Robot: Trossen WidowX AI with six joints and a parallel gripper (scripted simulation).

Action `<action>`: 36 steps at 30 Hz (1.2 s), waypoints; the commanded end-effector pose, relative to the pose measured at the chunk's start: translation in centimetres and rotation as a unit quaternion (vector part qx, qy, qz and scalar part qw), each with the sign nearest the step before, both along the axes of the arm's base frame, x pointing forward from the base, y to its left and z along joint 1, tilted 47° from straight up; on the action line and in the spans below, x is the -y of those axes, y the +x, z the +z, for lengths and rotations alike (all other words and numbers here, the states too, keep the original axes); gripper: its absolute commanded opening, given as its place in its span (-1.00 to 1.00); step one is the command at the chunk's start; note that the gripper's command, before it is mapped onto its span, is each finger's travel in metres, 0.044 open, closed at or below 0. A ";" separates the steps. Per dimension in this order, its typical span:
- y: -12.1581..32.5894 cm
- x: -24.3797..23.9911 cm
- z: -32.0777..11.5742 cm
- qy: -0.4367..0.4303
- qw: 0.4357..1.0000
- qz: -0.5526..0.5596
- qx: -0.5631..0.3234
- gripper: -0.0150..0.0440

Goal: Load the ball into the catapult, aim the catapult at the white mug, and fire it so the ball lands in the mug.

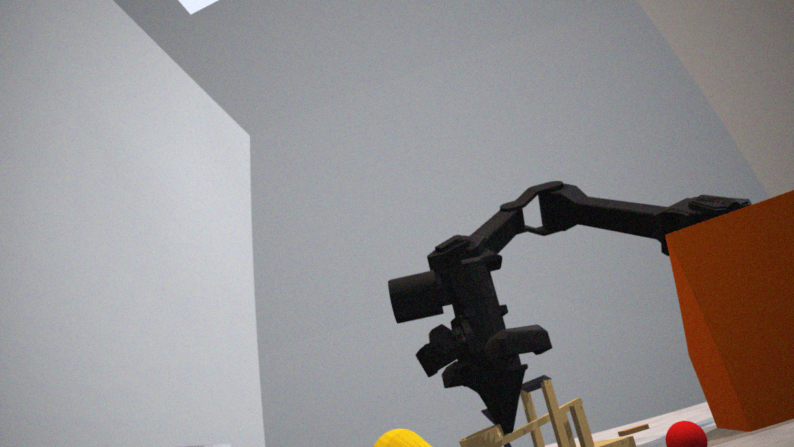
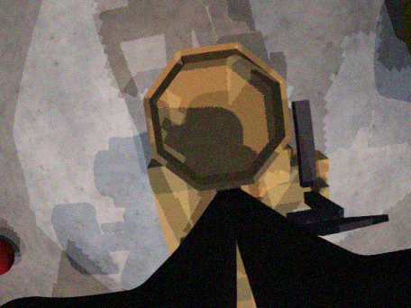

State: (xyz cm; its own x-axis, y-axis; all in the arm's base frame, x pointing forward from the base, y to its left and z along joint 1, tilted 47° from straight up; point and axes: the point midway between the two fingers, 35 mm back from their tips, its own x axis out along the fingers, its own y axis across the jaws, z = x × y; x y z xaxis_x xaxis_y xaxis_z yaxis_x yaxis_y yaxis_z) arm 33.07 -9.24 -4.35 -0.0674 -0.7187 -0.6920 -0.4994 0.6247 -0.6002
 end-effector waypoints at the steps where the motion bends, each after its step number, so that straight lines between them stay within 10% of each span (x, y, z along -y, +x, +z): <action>1: -0.2 0.6 -0.6 -0.003 1.000 0.000 -0.004 -0.49; 12: 0.1 0.3 -0.3 0.000 1.000 0.000 0.001 -0.49; 29: 2.8 -8.1 6.0 0.001 1.000 0.002 -0.002 1.00; 36: 1.4 -7.5 6.7 -0.003 1.000 0.003 -0.009 1.00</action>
